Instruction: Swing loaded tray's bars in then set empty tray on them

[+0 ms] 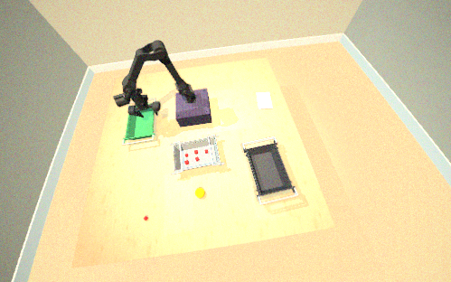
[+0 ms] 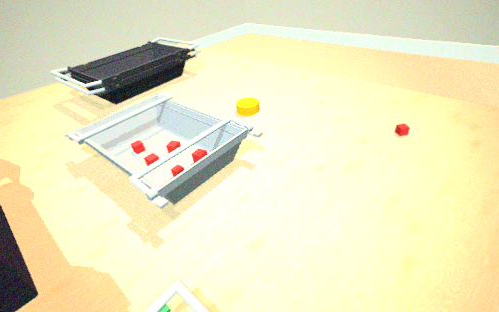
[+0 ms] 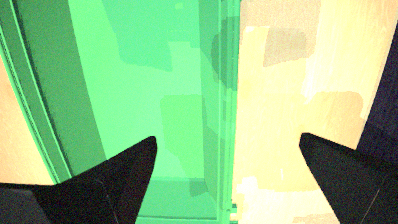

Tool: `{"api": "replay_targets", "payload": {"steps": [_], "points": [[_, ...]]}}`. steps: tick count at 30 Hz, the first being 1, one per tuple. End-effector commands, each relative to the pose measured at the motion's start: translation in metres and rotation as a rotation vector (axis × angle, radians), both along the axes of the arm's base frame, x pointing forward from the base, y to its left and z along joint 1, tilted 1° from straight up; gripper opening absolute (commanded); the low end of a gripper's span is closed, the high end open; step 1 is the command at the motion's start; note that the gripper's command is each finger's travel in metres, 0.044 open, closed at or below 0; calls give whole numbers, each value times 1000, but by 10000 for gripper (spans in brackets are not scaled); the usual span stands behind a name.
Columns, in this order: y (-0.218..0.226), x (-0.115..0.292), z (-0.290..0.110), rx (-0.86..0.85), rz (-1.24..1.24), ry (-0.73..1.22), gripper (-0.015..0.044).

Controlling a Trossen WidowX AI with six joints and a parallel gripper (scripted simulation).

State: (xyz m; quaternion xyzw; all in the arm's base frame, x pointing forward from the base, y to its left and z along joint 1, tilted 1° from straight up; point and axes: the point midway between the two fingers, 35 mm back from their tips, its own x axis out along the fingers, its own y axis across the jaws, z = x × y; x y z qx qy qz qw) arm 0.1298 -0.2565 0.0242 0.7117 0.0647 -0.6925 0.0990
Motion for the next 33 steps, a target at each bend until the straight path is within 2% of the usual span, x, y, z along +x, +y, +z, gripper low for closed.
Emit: {"api": "replay_targets", "payload": {"steps": [1, 12, 17, 31, 33], "points": [[1, 0, -19, 11, -4, 2, 440], [3, 0, -67, 12, -4, 3, 440], [3, 0, -70, 12, -4, 3, 440], [3, 0, -70, 12, -4, 3, 235], [3, 0, -70, 12, -4, 3, 221]]}}
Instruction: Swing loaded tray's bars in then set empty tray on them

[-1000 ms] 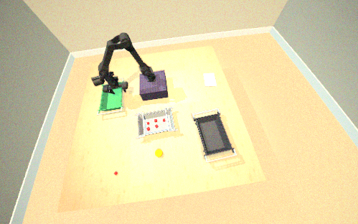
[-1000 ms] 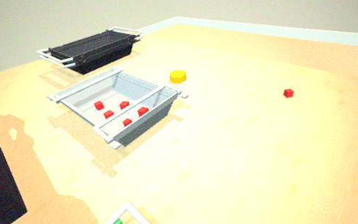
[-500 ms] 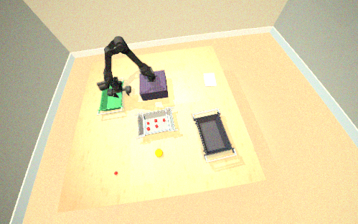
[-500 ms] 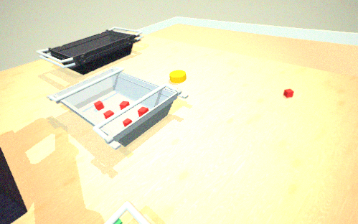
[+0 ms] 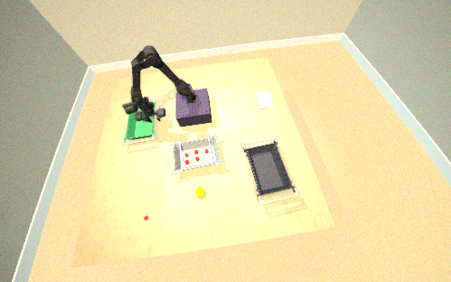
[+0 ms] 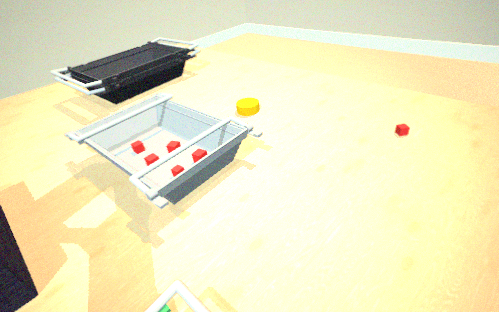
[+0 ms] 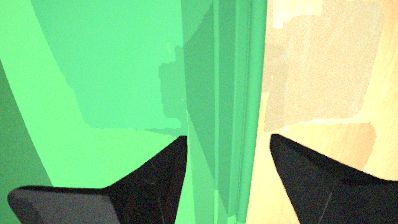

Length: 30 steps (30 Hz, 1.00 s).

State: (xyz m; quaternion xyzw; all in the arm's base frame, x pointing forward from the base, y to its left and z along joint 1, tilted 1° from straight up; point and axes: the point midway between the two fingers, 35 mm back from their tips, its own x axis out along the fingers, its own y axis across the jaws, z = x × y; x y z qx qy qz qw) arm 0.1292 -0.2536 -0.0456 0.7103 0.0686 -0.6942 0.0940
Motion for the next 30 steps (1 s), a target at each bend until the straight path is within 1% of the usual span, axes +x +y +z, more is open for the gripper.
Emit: {"api": "replay_targets", "payload": {"steps": [1, 30], "points": [[0, 0, 0, 0, -3, -3, 215], [0, 0, 1, 0, -3, -3, 21]]}}
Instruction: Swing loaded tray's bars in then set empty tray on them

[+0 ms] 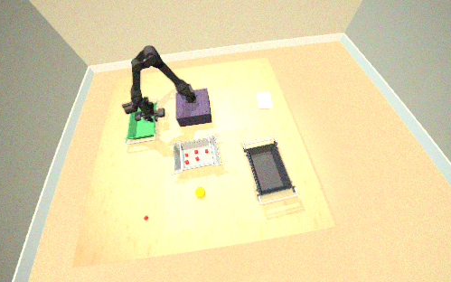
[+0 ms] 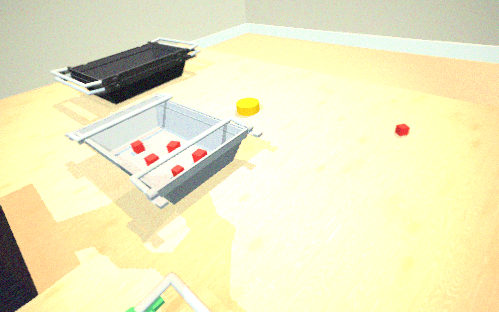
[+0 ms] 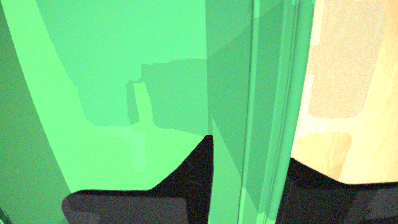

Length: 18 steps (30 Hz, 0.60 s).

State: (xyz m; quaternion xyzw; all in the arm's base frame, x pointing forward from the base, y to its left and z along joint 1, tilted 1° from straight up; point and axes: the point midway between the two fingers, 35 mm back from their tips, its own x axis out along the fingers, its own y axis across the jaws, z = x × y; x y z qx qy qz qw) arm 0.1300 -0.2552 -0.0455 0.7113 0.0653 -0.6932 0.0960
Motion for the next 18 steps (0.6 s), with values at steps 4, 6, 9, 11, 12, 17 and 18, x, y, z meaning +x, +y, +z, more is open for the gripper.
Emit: {"api": "replay_targets", "payload": {"steps": [4, 6, 9, 11, 12, 17, 18], "points": [[0, 0, 13, 7, -1, 1, 0], [0, 0, 24, 7, -1, 1, 0], [0, 0, 41, 6, -1, 0, 0], [0, 0, 53, 6, -1, 0, 0], [1, -1, 59, 6, -1, 0, 0], [4, -2, 80, 6, -1, 0, 0], [4, -2, 80, 6, -1, 0, 0]]}}
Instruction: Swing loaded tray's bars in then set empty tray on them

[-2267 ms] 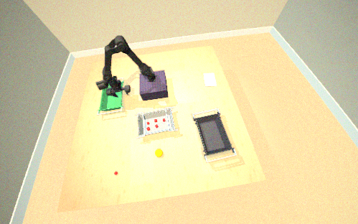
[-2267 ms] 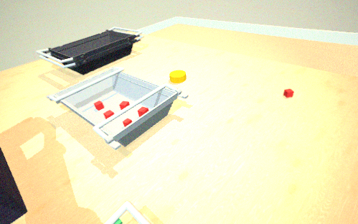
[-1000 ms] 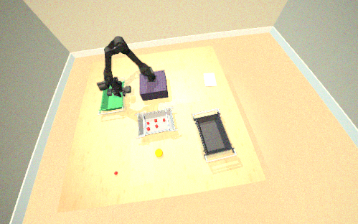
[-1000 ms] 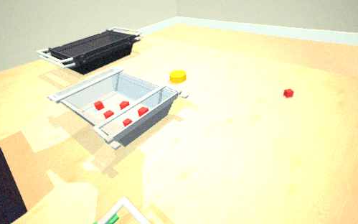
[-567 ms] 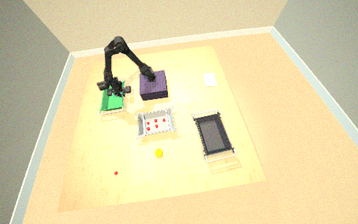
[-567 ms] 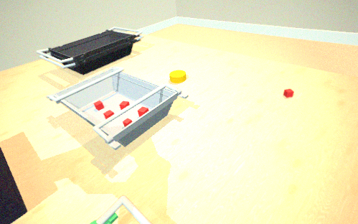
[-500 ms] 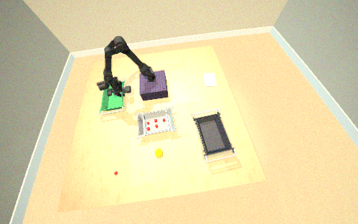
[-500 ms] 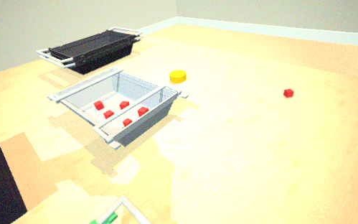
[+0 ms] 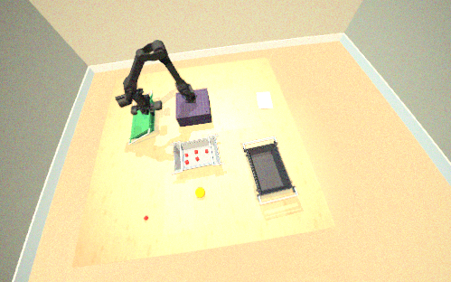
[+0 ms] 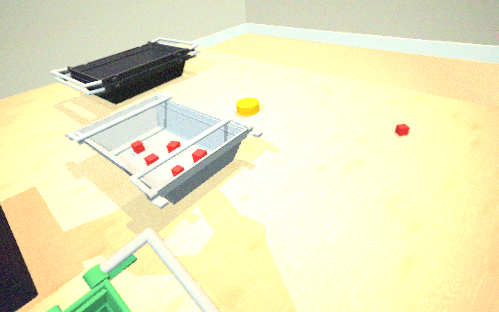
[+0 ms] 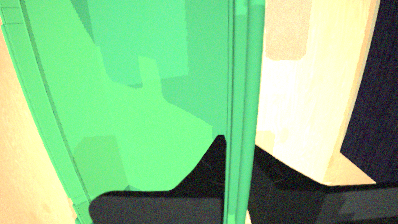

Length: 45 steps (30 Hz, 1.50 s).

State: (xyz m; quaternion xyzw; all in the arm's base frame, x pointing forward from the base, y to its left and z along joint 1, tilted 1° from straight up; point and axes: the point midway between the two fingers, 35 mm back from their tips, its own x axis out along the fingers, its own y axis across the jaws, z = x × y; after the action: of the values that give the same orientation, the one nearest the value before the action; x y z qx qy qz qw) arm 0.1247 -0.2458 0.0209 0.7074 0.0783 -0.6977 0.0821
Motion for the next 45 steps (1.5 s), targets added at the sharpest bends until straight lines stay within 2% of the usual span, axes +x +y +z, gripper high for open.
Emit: {"api": "replay_targets", "payload": {"steps": [1, 15, 38, 45], "points": [[-6, 3, 14, -30, 0, -16, 0], [-8, 4, 17, -30, 0, -16, 0], [-47, 23, 107, -34, 0, -18, 0], [-49, 23, 113, -34, 0, -18, 0]]}}
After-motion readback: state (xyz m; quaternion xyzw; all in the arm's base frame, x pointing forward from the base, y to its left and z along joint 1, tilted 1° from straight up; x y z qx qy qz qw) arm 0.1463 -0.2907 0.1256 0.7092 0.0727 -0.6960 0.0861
